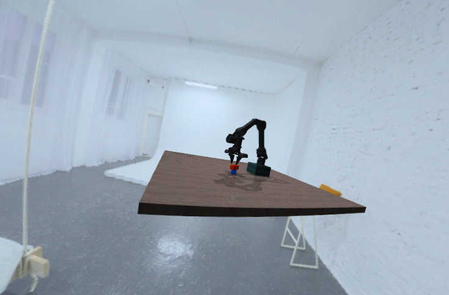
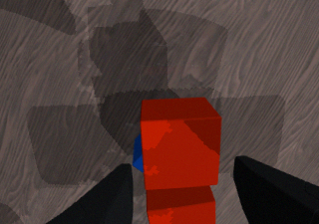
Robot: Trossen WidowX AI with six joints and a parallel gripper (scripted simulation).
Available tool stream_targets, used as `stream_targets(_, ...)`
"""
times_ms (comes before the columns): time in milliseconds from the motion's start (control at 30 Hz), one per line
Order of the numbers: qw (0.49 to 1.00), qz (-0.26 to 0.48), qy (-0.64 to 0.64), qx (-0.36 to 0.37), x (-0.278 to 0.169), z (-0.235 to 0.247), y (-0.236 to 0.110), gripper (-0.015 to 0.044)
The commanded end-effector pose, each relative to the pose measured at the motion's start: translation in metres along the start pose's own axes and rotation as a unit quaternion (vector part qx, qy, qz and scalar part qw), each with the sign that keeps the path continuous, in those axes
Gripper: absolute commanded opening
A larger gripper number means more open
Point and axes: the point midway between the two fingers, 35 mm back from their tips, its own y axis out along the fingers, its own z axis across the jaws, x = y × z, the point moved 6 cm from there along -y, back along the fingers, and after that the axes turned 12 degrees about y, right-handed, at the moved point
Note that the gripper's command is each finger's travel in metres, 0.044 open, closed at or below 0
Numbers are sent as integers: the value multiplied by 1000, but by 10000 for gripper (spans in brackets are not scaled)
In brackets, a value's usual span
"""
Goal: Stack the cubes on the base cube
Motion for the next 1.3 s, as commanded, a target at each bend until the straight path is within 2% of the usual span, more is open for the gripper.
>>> stream_targets(0,1000,-4,0,0,0,0,-8,205)
stream_targets(900,1000,-4,0,0,0,0,-43,205)
stream_targets(1133,1000,-2,-1,0,1,0,-51,389)
stream_targets(1267,1000,-1,-1,1,0,10,-49,400)
